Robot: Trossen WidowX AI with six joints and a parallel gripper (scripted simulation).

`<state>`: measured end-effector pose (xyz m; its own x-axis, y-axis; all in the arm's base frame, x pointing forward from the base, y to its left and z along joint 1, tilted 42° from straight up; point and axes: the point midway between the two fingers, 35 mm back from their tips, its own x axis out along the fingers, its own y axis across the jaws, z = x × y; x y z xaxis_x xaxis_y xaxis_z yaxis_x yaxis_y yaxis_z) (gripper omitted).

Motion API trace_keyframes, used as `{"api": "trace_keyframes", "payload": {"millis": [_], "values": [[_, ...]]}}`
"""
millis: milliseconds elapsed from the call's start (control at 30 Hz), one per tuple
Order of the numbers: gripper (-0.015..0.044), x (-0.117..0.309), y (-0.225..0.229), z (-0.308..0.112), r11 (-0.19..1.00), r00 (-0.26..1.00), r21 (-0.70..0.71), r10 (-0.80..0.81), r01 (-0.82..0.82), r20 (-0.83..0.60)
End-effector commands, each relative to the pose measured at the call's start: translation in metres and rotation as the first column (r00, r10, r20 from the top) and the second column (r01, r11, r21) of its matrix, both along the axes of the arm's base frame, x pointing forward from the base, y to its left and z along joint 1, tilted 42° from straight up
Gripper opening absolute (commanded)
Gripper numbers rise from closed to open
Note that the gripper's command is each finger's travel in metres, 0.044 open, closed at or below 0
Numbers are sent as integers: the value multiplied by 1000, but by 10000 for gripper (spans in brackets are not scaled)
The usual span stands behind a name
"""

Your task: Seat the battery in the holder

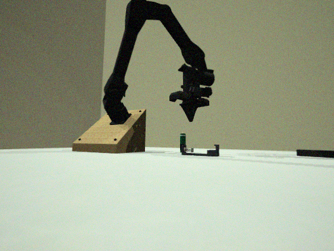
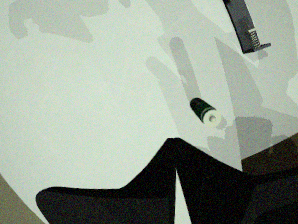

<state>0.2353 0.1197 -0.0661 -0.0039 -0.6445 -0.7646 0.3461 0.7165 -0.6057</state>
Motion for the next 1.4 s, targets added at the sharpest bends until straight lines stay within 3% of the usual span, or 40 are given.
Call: {"api": "trace_keyframes", "payload": {"millis": [0,133,300,1367], "values": [[0,-1,-23,-25,1000,1000,-16,-4,4,-10],[0,-3,-50,-52,1000,1000,-19,-5,4,-10],[0,-4,-51,-53,1000,1000,-20,-5,4,-10],[0,-20,-87,-21,1000,1000,-22,-4,4,-12]]}}
